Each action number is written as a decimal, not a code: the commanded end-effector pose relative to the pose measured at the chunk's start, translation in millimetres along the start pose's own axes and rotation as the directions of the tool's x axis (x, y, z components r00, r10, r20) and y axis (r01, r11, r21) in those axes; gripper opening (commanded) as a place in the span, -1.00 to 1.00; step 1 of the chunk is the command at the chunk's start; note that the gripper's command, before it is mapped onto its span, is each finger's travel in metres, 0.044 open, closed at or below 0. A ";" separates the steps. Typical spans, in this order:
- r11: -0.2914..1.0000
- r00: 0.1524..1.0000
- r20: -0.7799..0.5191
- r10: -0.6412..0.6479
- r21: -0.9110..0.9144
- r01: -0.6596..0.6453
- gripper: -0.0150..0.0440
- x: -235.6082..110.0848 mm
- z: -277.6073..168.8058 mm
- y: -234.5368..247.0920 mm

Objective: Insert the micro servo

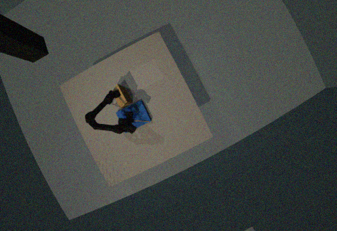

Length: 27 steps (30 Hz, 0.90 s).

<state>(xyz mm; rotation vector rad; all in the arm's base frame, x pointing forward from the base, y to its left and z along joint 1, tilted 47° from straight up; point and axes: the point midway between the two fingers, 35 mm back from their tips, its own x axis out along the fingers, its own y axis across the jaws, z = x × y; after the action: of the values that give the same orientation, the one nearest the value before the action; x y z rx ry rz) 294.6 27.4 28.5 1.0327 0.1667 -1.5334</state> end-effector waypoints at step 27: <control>0.959 1.000 -0.014 0.000 -0.283 -0.004 -0.49 -3.6 -75.0 -45.4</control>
<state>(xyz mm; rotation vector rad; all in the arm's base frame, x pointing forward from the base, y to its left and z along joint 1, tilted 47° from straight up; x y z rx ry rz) 293.0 87.9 -33.4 0.8780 0.3208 -1.4752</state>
